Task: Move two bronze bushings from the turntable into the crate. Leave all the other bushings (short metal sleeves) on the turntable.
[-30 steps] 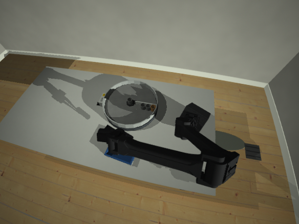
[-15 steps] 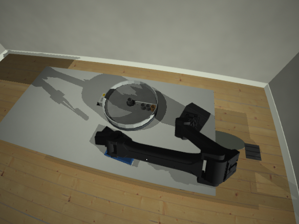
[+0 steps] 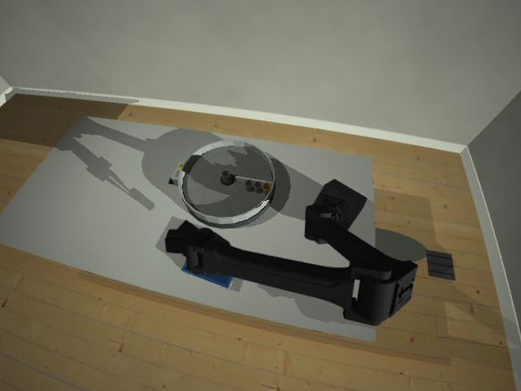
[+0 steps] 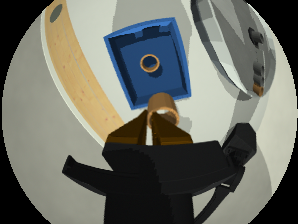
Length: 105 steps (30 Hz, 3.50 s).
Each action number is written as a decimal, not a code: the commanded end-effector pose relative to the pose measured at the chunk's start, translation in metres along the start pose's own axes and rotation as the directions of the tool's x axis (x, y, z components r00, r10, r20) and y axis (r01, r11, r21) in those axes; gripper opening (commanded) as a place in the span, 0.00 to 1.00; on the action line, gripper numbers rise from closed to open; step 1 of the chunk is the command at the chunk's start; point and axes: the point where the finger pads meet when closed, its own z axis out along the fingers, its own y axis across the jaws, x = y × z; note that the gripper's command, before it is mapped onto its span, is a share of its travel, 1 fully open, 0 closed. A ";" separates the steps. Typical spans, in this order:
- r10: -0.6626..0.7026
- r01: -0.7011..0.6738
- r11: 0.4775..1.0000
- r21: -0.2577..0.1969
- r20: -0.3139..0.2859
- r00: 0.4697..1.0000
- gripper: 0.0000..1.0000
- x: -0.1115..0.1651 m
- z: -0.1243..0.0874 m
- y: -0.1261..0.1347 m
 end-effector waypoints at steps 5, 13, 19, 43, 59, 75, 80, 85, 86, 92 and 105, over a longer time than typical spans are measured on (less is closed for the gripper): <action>-0.010 0.010 1.000 -0.004 -0.001 1.000 0.00 0.003 -0.001 0.006; -0.009 0.009 1.000 -0.004 -0.001 1.000 0.00 0.003 -0.001 0.006; 0.001 -0.001 1.000 0.002 -0.008 1.000 0.00 0.001 0.014 0.001; -0.013 0.013 1.000 -0.012 0.004 1.000 0.00 0.003 0.070 0.010; -0.015 0.015 1.000 -0.012 0.004 1.000 0.00 0.003 0.070 0.010; -0.013 0.013 1.000 -0.012 0.004 1.000 0.00 0.003 0.071 0.009; 0.002 -0.002 1.000 0.002 -0.009 1.000 0.00 0.003 0.082 0.001; 0.004 -0.004 1.000 0.004 -0.010 1.000 0.00 0.002 0.085 0.001; 0.004 -0.004 1.000 0.004 -0.010 1.000 0.00 0.002 0.087 0.001; 0.004 -0.004 1.000 0.004 -0.010 1.000 0.00 0.003 0.096 0.001; 0.004 -0.004 1.000 0.004 -0.010 1.000 0.00 0.003 0.115 0.001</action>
